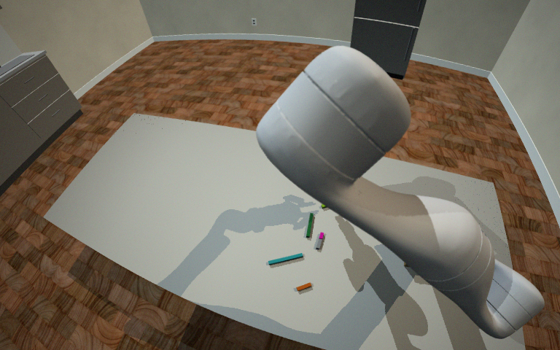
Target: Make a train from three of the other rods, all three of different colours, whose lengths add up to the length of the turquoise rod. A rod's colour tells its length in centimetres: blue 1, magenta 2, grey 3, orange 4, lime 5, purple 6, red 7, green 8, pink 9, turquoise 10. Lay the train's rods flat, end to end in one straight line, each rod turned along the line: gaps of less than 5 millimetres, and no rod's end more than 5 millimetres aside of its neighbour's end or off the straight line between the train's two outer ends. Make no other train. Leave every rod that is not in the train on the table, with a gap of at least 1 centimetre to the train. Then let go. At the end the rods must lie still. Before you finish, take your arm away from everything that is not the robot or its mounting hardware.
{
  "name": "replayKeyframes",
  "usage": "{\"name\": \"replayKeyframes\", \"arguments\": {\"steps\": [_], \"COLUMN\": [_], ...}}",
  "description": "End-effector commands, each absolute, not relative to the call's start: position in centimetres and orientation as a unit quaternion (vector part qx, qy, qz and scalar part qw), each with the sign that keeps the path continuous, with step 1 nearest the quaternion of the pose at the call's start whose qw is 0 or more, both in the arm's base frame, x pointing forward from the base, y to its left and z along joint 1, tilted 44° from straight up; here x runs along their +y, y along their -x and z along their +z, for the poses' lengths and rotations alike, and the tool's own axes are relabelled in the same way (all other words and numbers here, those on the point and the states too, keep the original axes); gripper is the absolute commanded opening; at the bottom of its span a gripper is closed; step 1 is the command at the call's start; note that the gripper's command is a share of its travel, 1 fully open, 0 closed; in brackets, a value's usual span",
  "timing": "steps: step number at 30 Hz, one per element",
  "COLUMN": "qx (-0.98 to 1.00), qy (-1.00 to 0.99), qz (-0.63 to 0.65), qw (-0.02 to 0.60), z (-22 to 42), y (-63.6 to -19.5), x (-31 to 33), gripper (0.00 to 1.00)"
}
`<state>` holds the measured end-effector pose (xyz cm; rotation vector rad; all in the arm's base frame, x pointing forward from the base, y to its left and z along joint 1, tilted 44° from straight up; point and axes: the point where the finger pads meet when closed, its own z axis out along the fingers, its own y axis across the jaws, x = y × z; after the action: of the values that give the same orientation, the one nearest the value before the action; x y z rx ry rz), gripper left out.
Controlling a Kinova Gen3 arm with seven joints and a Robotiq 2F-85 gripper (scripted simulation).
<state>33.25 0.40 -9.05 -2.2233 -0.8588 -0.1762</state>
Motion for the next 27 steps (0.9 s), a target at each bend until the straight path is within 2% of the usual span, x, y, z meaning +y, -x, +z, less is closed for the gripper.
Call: {"name": "replayKeyframes", "arguments": {"steps": [1, 27], "qx": [-0.334, -0.334], "qy": [0.865, 0.865], "qz": [-0.068, -0.068], "qw": [0.368, 0.368], "z": [-9.3, -11.8], "y": [-33.1, -32.7], "x": [0.6, 3.0], "gripper": [0.24, 0.24]}}
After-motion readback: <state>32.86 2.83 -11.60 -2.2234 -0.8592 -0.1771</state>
